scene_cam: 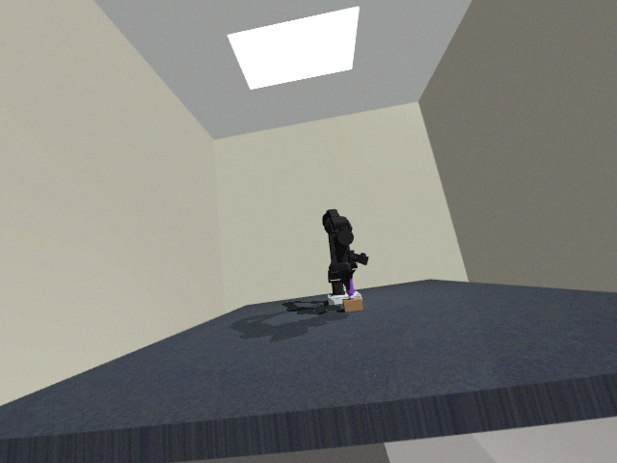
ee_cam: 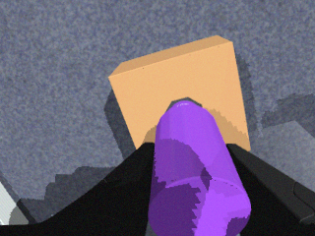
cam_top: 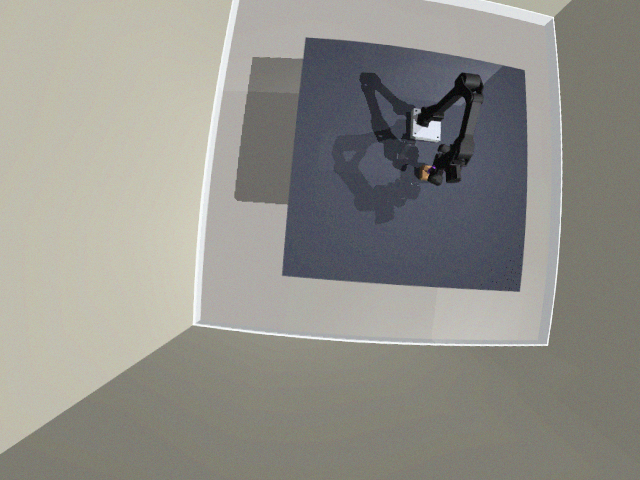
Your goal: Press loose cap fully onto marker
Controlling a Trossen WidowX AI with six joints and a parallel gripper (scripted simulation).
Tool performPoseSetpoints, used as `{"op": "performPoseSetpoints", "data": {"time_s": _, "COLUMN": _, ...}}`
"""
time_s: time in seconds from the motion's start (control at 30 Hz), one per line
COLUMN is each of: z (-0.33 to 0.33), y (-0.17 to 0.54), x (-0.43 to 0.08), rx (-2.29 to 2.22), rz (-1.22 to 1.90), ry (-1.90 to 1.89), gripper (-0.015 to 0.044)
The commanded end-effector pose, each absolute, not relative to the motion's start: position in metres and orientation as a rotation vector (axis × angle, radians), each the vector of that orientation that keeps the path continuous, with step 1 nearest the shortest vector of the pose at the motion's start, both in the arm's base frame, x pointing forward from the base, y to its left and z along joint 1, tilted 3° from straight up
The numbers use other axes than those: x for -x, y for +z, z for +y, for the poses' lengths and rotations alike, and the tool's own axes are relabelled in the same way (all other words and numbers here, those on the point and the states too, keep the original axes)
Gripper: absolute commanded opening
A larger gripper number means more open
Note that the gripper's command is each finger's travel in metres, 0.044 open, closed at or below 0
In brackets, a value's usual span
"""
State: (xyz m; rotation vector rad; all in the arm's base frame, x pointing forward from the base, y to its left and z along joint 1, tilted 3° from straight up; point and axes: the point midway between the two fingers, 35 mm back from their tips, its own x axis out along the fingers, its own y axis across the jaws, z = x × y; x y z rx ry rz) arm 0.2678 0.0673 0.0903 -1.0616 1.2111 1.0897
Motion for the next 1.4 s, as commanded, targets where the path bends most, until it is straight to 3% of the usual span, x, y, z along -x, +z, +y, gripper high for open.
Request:
{"op": "performPoseSetpoints", "data": {"time_s": 0.0, "z": 0.067, "y": 0.090, "x": -0.268, "rx": 1.062, "rz": 1.211, "ry": 1.090, "gripper": 0.0079}}
{"op": "performPoseSetpoints", "data": {"time_s": 0.47, "z": 0.067, "y": 0.090, "x": -0.268, "rx": 1.062, "rz": 1.211, "ry": 1.090, "gripper": 0.0440}}
{"op": "performPoseSetpoints", "data": {"time_s": 0.9, "z": 0.063, "y": 0.165, "x": -0.265, "rx": 1.062, "rz": 1.211, "ry": 1.090, "gripper": 0.0440}}
{"op": "performPoseSetpoints", "data": {"time_s": 1.37, "z": 0.068, "y": 0.156, "x": -0.264, "rx": 0.113, "rz": 1.517, "ry": 0.193, "gripper": 0.0072}}
